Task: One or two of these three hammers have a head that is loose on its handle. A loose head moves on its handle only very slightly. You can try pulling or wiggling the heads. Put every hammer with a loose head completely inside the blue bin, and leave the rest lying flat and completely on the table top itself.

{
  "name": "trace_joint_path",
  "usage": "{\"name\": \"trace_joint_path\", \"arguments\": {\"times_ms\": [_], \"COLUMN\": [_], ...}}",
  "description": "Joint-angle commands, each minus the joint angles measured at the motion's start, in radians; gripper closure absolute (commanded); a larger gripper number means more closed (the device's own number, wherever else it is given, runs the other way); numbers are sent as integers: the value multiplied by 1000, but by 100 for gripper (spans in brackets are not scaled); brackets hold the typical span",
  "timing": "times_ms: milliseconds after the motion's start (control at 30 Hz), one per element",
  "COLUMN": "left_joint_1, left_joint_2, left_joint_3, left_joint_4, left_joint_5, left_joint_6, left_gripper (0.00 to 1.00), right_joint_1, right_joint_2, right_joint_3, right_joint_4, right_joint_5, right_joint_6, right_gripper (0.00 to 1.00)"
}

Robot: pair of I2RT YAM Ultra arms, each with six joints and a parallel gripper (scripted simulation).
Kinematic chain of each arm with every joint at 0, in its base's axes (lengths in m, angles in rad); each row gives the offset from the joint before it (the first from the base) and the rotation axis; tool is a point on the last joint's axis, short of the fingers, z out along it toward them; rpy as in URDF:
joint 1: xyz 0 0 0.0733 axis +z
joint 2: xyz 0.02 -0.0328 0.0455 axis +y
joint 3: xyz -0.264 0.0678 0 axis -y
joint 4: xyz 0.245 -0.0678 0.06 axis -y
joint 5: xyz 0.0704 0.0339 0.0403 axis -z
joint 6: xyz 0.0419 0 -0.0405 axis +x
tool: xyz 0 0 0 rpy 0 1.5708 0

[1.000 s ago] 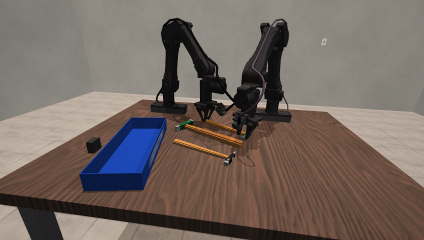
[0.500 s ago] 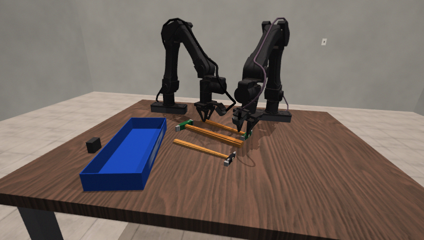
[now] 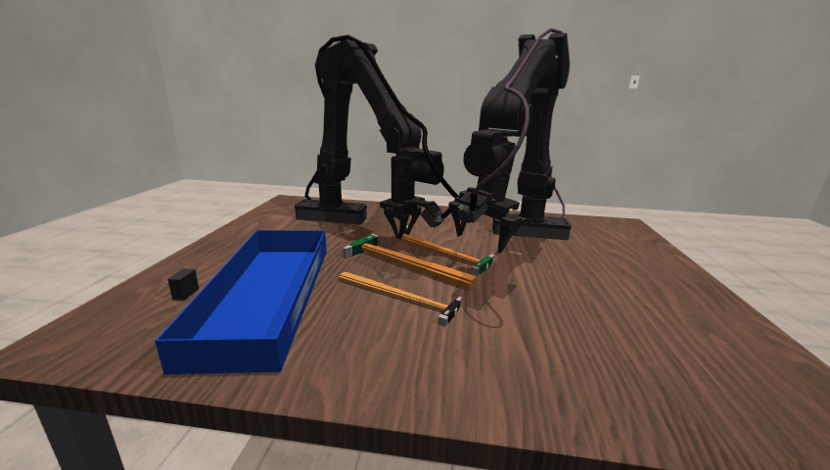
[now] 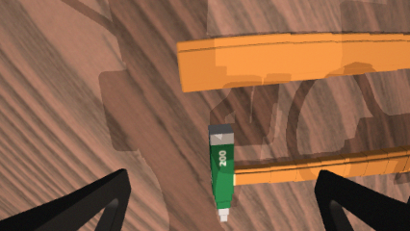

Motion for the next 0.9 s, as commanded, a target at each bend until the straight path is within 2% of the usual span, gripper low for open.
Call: {"name": "trace_joint_path", "arguments": {"times_ms": [0,233,733,800,867], "left_joint_1": [0,0,91,91,107], "left_joint_2": [12,14,-61,-61,-61], "left_joint_3": [16,12,-126,-126,-135], "left_joint_4": [-43,-36,57,57,49], "left_joint_5": [-8,11,134,134,158], "left_joint_6": [11,37,738,738,843], "left_gripper": [0,0,0,0,0], "right_joint_1": [3,3,3,3,3], "right_joint_2": [3,3,3,3,3], "right_joint_3": [2,2,2,2,2], "right_joint_4": [-5,-5,-5,-5,-5], "right_joint_5": [5,5,5,5,5], "right_joint_6": [13,13,13,13,13], "right_gripper": [80,80,80,80,80]}}
